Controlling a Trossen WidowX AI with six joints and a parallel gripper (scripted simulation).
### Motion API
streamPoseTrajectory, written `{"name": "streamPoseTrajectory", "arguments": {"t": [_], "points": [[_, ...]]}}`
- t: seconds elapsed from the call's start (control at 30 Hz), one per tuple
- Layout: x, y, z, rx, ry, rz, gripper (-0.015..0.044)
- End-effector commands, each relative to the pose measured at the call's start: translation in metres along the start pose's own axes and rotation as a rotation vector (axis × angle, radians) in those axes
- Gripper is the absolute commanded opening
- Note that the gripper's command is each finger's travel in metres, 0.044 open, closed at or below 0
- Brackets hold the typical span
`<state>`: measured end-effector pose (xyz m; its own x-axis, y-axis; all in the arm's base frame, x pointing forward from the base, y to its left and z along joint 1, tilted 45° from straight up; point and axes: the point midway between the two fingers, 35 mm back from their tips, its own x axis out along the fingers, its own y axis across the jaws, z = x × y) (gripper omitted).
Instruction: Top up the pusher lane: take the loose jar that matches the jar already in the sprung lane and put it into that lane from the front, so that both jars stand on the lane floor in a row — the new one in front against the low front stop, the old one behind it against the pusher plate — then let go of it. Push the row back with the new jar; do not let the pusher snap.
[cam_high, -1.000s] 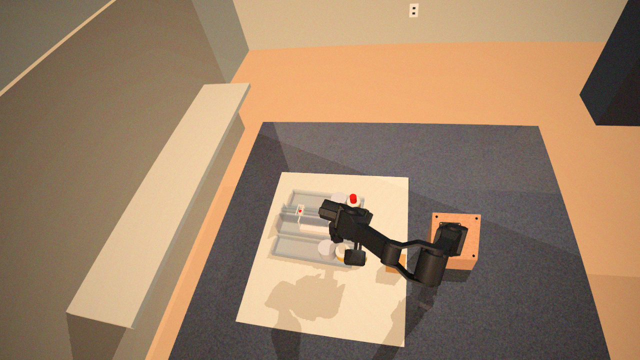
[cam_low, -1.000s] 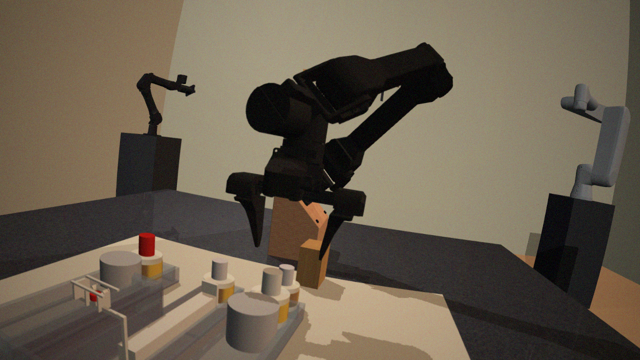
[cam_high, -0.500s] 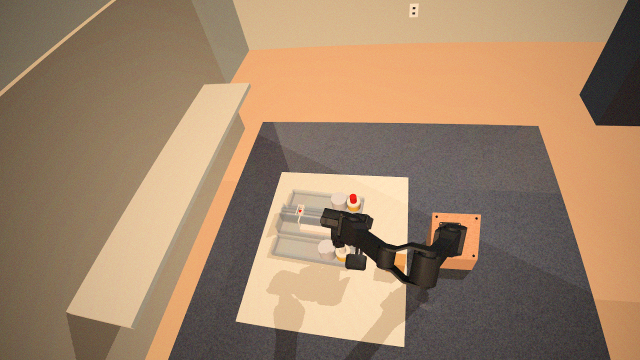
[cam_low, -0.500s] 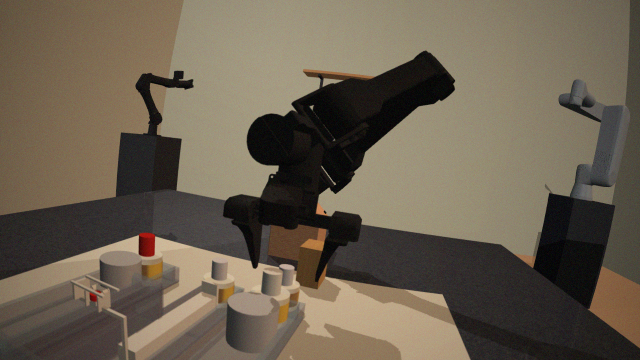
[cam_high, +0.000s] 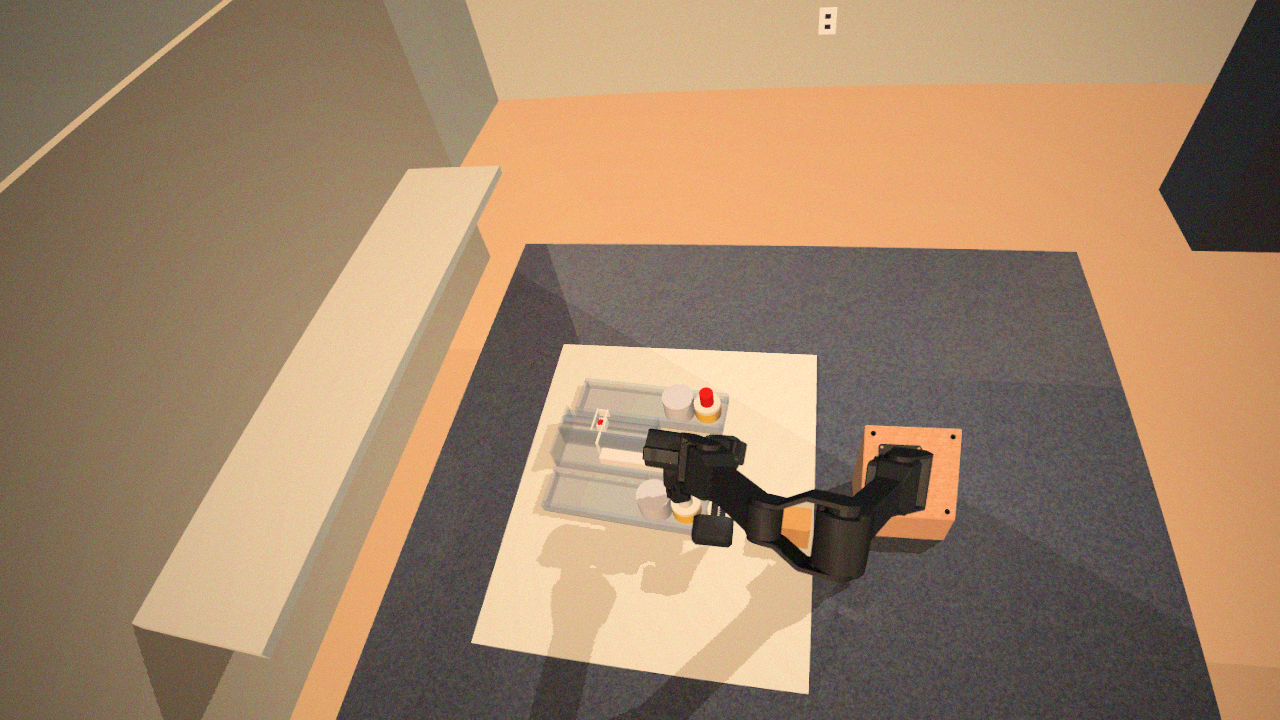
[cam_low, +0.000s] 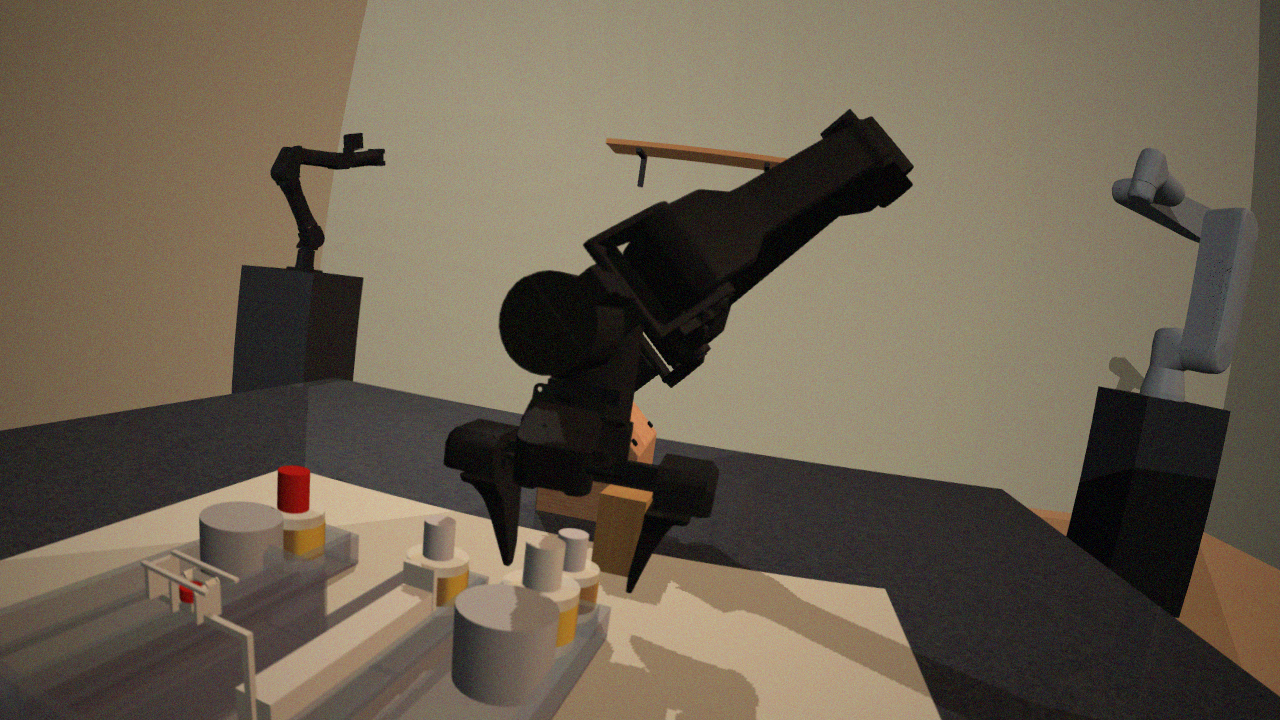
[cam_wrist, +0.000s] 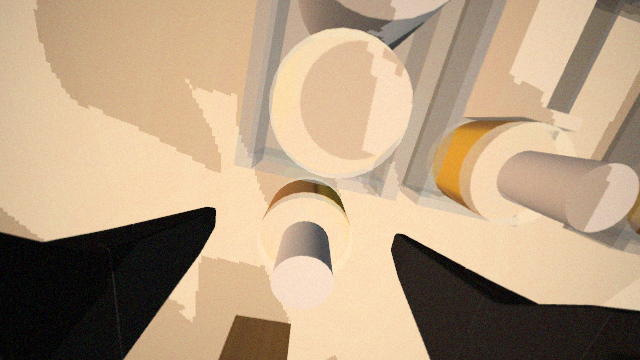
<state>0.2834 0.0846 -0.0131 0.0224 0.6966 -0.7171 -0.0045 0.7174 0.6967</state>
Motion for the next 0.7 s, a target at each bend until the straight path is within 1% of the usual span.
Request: {"name": "streamPoseTrajectory", "arguments": {"t": [0.0,0.3,0.47,0.57,0.67], "points": [[0.005,0.0,-0.002,0.008,0.008,0.005,0.044],[0.005,0.0,-0.002,0.008,0.008,0.005,0.0204],[0.005,0.0,-0.002,0.008,0.008,0.005,0.017],[0.003,-0.003,-0.005,0.017,0.01,0.003,0.0092],[-0.007,-0.007,-0.009,0.029,0.014,-0.003,0.0013]]}}
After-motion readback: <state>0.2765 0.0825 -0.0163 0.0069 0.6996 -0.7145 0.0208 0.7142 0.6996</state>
